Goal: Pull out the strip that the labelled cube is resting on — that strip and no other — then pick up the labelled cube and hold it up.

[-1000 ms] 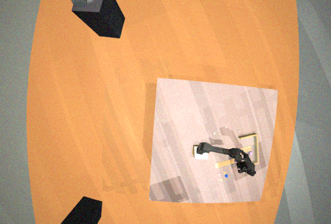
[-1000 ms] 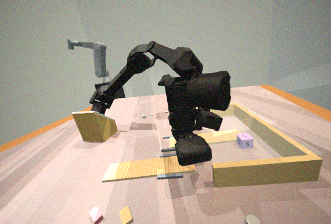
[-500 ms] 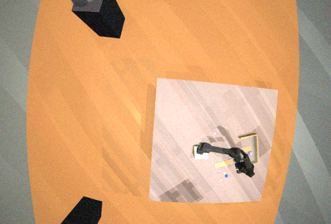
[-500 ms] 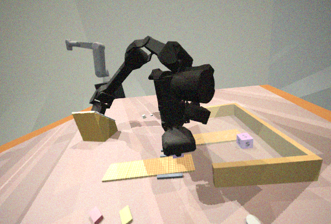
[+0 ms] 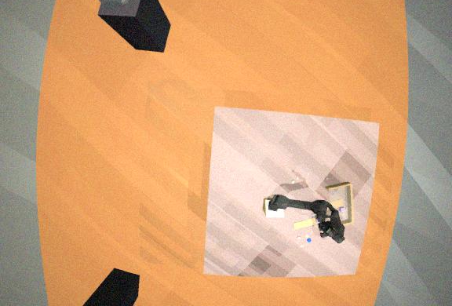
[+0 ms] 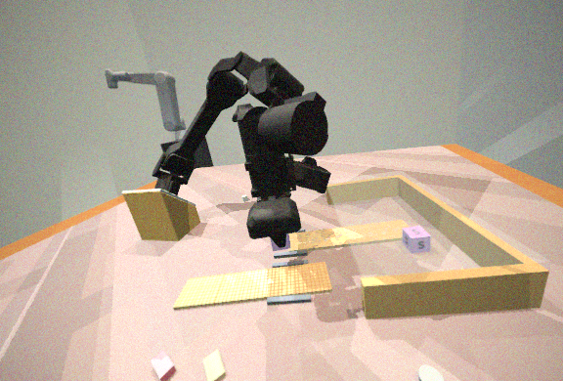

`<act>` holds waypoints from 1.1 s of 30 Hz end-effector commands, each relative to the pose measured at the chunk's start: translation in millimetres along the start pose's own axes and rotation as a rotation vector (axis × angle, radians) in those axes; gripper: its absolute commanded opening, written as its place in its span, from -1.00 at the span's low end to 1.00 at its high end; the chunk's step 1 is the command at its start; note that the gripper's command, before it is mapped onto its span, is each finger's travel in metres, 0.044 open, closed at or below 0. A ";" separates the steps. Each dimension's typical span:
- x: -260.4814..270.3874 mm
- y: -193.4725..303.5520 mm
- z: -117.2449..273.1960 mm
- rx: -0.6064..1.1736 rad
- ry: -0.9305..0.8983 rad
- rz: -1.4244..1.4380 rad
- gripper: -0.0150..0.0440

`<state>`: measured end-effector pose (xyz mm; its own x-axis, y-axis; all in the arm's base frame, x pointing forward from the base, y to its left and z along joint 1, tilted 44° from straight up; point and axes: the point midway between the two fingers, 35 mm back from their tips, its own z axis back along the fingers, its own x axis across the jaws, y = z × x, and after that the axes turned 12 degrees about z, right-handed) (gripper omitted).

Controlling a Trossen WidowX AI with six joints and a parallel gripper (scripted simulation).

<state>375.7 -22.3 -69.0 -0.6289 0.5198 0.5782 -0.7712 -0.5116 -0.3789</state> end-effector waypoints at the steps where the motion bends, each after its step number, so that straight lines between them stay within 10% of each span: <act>1: 8.4 6.3 3.9 0.001 0.007 0.009 -0.49; 33: 59.2 52.1 38.1 0.004 0.005 0.006 -0.49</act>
<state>298.5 -38.0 -36.2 -0.6184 0.5190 0.5900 -0.7783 -0.5081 -0.3689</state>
